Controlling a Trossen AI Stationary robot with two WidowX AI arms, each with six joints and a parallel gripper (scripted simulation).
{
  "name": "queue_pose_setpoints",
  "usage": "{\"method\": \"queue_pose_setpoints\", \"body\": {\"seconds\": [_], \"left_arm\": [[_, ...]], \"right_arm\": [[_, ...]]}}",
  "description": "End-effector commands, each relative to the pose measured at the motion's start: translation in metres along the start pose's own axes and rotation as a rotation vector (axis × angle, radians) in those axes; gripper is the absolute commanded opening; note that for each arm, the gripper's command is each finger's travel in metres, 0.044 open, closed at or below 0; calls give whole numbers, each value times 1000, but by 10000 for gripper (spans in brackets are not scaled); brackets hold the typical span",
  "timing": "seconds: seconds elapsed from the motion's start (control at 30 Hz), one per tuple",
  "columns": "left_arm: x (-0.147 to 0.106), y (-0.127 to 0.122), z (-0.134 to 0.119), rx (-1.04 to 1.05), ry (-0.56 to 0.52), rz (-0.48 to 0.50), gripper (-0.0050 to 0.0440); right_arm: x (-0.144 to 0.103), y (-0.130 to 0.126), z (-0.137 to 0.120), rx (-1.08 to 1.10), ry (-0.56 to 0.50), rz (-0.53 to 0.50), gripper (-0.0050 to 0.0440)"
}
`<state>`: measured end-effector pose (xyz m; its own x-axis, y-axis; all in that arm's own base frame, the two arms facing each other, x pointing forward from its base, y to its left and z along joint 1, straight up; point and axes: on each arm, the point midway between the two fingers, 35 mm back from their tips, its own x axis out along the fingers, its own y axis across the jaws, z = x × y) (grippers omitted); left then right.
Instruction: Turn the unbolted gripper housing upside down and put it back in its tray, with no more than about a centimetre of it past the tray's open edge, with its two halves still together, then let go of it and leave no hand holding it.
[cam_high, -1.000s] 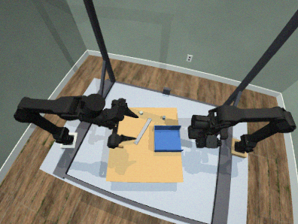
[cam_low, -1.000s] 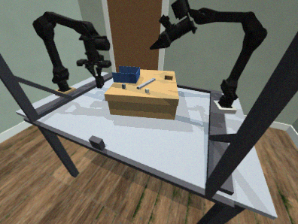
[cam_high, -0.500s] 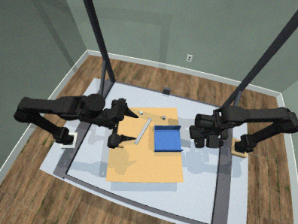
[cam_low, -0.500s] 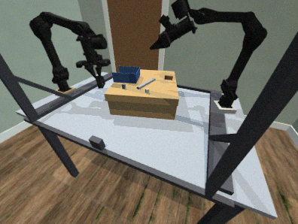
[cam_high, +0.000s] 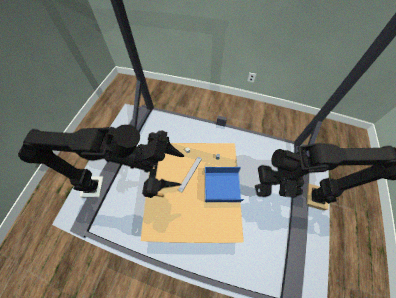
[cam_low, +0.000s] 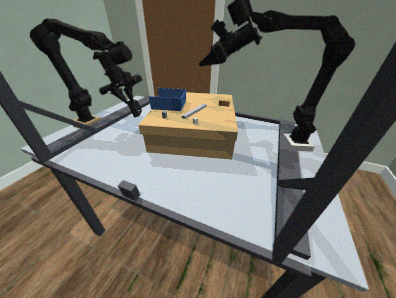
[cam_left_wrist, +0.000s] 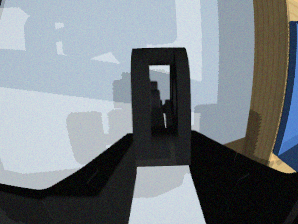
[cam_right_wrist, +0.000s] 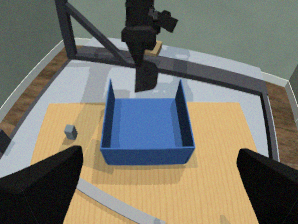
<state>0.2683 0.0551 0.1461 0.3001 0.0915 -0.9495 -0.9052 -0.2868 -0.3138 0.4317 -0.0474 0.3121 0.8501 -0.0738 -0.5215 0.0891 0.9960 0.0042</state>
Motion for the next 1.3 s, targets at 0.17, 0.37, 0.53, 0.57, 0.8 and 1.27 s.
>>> {"method": "queue_pose_setpoints", "body": {"seconds": [0.17, 0.37, 0.53, 0.57, 0.8, 1.27], "left_arm": [[-4, 3, 0, 0, -1, -183, 114], [-4, 5, 0, -1, -1, -268, 114], [-3, 6, 0, -1, -1, -309, 114], [-3, 6, 0, -1, -1, -309, 114], [-5, 6, 0, -1, -1, -309, 114], [-16, 2, 0, -1, -1, -309, 114]], "right_arm": [[-10, 0, 10, -5, -31, -2, 437], [-10, 0, 10, -5, -31, -2, 437], [-10, 0, 10, -5, -31, -2, 437], [-10, 0, 10, -5, -31, -2, 437], [-10, 0, 10, -5, -31, -2, 437], [-10, 0, 10, -5, -31, -2, 437]]}}
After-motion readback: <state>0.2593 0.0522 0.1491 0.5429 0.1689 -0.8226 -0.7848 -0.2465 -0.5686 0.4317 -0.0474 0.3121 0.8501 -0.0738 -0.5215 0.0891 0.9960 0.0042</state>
